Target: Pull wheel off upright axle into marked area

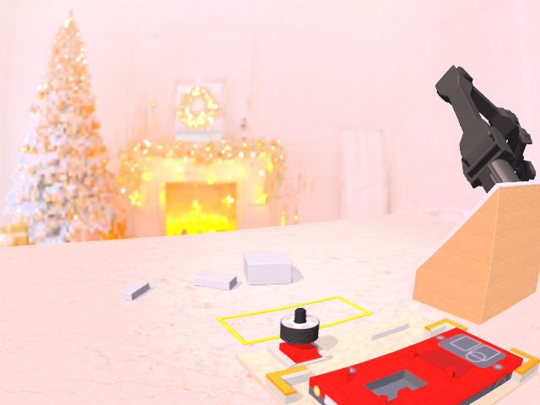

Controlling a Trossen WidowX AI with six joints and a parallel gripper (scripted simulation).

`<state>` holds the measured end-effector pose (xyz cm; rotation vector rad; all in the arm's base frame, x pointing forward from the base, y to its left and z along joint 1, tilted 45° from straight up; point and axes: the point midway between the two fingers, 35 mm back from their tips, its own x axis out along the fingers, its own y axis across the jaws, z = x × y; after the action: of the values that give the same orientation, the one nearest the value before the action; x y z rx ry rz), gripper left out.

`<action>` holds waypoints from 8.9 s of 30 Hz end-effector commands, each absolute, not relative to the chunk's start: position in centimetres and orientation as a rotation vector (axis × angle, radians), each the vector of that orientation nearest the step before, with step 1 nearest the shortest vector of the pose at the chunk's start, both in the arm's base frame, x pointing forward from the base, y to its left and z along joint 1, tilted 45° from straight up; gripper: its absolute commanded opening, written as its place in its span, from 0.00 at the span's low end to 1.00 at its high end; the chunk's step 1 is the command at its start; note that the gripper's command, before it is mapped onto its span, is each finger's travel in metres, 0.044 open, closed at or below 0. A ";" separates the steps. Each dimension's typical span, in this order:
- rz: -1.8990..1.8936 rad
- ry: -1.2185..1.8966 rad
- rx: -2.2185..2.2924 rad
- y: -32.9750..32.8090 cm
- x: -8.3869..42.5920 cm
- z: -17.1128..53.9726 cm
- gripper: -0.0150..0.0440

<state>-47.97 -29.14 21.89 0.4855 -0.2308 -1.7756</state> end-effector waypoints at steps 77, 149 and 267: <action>-0.903 0.215 0.488 -40.6 27.8 30.9 0.76; -1.365 0.607 0.599 -4.2 37.0 -2.4 0.76; -1.366 0.609 0.601 -1.5 36.6 0.1 0.25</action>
<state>36.65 -1.63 0.02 0.5996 0.6106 -1.3643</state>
